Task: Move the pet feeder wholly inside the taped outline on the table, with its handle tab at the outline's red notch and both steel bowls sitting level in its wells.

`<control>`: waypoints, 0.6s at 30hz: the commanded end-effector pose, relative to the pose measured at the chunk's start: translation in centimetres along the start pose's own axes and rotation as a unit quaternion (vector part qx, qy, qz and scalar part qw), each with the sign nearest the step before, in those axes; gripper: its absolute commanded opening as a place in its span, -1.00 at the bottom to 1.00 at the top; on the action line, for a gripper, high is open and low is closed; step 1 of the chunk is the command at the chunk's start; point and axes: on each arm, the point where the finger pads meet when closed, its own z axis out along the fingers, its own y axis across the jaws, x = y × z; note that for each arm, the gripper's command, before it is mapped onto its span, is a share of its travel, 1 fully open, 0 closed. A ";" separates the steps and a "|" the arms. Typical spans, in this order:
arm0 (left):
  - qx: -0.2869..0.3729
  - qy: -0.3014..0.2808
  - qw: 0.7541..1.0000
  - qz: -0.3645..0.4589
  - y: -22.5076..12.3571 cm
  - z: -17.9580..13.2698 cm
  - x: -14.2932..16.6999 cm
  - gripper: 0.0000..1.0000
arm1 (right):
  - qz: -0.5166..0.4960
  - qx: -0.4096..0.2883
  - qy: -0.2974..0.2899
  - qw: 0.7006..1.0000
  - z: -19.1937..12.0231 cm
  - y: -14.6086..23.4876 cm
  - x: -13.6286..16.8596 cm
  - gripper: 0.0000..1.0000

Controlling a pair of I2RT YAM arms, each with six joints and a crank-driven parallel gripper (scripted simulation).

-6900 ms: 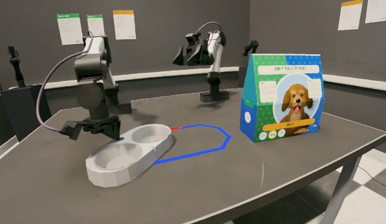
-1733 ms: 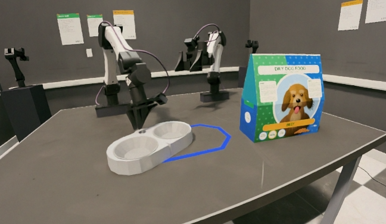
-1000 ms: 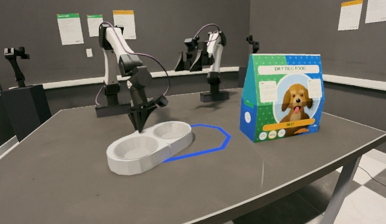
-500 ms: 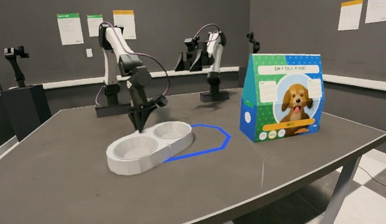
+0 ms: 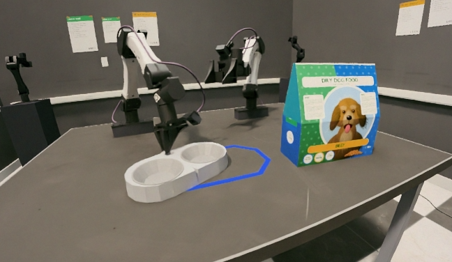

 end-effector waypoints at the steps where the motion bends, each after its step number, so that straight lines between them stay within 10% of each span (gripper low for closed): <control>1: 0.001 -0.001 1.000 0.001 -0.2 0.1 -0.1 1.00 | 0.031 -0.012 0.004 0.999 0.6 0.2 -0.9 -0.78; 18: 0.001 -0.001 1.000 0.001 -0.2 0.1 -0.1 1.00 | 0.034 -0.010 -0.002 0.999 0.8 -0.5 -3.5 -0.78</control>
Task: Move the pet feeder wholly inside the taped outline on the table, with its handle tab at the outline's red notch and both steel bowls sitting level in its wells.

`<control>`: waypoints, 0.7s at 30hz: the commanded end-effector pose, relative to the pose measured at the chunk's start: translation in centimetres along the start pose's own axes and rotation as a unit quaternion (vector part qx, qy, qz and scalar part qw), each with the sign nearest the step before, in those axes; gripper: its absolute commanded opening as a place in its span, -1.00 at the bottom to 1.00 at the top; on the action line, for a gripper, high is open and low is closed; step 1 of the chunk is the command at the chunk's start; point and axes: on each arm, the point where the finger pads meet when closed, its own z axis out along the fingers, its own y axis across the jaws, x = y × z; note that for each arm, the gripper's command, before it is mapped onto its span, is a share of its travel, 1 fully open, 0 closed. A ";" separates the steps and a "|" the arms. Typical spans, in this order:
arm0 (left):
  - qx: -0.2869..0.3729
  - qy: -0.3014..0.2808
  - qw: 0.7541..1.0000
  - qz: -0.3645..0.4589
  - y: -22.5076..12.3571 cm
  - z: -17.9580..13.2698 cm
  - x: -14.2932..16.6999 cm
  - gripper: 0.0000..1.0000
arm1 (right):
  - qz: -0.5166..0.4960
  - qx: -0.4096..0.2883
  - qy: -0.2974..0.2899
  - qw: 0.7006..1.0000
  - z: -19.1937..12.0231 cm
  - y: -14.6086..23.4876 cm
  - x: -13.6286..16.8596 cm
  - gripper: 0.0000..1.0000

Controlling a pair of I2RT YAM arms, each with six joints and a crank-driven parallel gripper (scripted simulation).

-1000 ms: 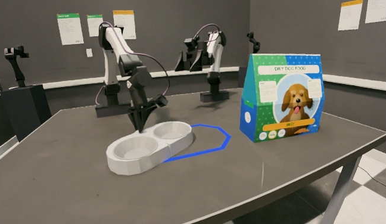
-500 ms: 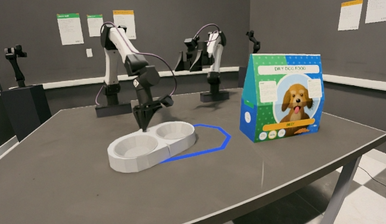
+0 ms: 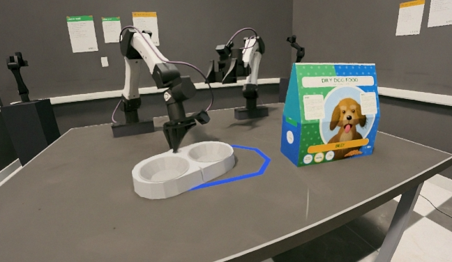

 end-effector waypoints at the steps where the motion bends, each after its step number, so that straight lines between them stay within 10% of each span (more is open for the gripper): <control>1: 0.001 -0.001 1.000 0.001 -0.2 0.1 -0.1 1.00 | 0.000 -0.012 -0.011 1.000 0.7 0.3 -1.0 -0.78; 21: 0.001 -0.001 1.000 0.001 -0.2 0.1 -0.1 1.00 | 0.069 -0.019 0.017 0.997 0.6 0.5 -3.2 -0.78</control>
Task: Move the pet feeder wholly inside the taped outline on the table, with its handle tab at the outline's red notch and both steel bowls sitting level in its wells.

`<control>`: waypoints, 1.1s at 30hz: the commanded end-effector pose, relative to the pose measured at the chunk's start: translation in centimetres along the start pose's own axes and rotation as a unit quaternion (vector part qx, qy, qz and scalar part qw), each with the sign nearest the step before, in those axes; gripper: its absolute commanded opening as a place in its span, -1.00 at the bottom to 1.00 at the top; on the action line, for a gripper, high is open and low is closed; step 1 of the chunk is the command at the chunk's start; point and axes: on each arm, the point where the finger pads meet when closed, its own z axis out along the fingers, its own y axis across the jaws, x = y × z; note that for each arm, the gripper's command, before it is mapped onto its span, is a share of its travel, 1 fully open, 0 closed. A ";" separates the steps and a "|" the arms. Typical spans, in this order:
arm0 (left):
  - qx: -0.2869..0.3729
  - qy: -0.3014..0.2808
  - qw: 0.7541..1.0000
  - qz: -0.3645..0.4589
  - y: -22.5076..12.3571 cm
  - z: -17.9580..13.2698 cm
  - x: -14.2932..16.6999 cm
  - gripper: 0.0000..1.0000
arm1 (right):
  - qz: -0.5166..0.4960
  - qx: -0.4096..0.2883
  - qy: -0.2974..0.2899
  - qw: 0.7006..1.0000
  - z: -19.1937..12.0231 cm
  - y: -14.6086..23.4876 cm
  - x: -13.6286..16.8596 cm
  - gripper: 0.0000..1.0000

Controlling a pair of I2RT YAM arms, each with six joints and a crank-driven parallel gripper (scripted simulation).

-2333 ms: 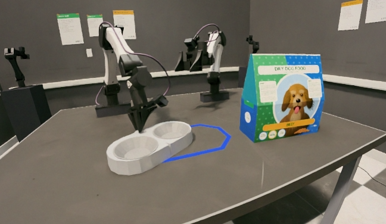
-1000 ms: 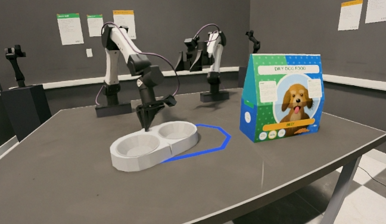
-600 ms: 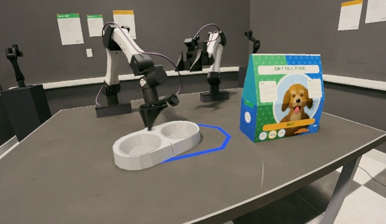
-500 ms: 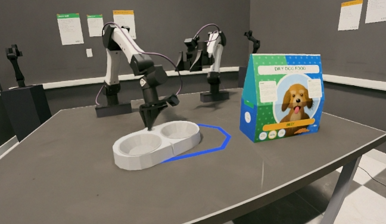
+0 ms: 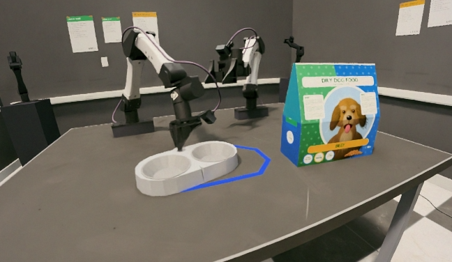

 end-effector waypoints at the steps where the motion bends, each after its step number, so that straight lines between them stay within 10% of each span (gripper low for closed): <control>1: 0.001 -0.001 1.000 0.001 -0.2 0.1 -0.1 1.00 | 0.030 -0.019 0.001 0.999 0.6 0.7 -1.5 -0.78; 33: 0.001 -0.001 1.000 0.001 -0.2 0.1 -0.1 1.00 | 0.111 -0.025 0.038 0.993 0.4 0.7 -6.2 -0.78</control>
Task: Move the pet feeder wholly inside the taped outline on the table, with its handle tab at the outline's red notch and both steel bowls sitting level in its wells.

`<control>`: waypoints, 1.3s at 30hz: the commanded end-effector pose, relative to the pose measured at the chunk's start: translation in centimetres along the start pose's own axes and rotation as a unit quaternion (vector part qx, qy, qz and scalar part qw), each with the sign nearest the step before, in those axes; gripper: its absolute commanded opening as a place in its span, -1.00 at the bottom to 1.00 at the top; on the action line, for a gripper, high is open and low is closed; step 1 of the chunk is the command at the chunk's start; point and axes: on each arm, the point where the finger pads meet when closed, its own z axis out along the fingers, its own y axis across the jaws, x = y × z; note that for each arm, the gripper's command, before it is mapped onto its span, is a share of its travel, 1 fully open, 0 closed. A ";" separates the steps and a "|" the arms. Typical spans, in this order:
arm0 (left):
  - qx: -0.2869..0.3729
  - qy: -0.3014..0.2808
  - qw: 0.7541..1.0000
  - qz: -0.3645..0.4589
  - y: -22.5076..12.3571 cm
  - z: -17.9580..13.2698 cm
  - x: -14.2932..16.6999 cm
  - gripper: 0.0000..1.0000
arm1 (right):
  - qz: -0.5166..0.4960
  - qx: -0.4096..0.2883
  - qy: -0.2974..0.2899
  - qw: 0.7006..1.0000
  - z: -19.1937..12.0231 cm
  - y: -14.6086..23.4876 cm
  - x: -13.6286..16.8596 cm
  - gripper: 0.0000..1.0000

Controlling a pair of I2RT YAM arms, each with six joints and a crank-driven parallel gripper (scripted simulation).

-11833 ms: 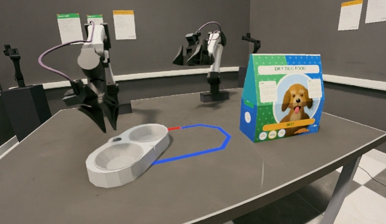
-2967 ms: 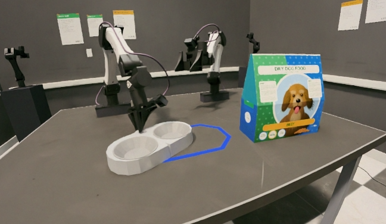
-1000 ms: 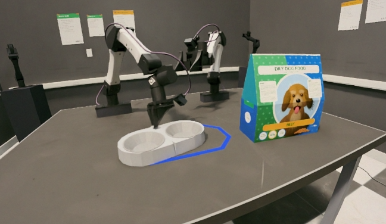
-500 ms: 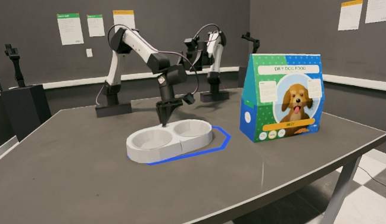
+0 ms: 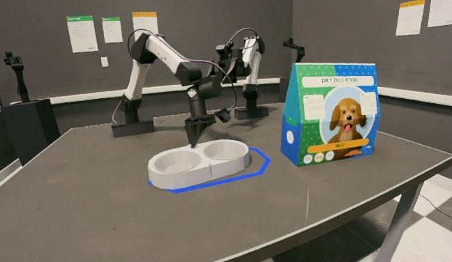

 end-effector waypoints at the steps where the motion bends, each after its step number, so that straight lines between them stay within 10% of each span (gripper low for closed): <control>1: 0.001 -0.001 1.000 0.001 -0.2 0.1 -0.1 1.00 | 0.029 -0.017 0.007 0.999 0.5 0.9 -1.6 -0.78; 25: 0.001 -0.001 1.000 0.001 -0.2 0.1 -0.1 1.00 | 0.049 -0.013 0.013 0.999 0.6 0.5 -4.8 -0.78; 27: 0.001 -0.001 1.000 0.001 -0.2 0.1 -0.1 1.00 | 0.049 -0.013 0.013 0.999 0.6 0.5 -4.8 -0.30; 39: 0.001 -0.001 1.000 0.001 -0.2 0.1 -0.1 1.00 | 0.059 0.013 -0.005 0.998 -4.5 0.0 -5.2 -0.28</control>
